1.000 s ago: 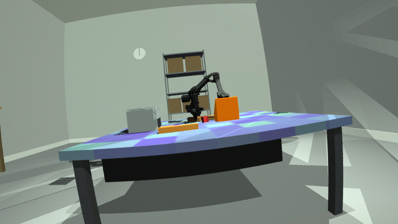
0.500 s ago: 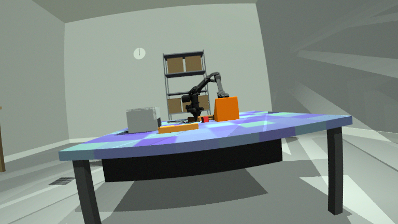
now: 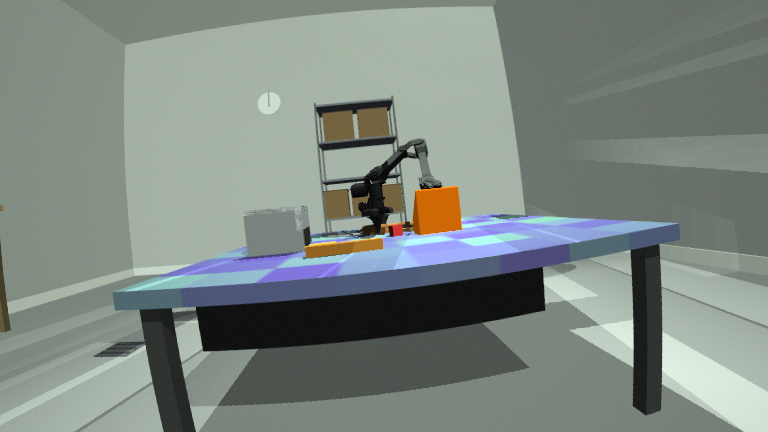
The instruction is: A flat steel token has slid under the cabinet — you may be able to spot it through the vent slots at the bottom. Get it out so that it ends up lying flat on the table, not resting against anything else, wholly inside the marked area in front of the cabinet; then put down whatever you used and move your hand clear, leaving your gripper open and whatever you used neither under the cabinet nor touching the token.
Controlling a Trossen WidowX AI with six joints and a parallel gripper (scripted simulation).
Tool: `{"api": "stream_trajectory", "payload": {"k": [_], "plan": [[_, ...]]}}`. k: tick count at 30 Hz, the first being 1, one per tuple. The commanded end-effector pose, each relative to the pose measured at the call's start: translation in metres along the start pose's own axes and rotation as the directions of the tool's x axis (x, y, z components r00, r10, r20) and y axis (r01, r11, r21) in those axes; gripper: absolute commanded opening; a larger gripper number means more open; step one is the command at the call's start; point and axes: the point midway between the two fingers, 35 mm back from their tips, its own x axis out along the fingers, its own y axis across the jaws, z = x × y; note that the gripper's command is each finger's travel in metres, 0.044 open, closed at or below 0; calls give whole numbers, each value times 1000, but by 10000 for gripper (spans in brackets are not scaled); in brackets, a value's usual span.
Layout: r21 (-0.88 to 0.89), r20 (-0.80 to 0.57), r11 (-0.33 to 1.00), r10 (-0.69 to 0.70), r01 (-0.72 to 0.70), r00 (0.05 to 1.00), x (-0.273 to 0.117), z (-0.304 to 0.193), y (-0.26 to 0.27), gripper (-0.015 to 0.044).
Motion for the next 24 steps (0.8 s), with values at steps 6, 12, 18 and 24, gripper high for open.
{"api": "stream_trajectory", "payload": {"k": [6, 12, 18, 24], "plan": [[17, 6, 1000, -5, 5, 1000, -1, 4, -6, 0], [17, 6, 1000, -5, 5, 1000, -1, 5, -9, 0], [17, 7, 1000, -5, 5, 1000, -1, 6, -11, 0], [17, 7, 1000, -5, 5, 1000, -1, 6, -11, 0]]}}
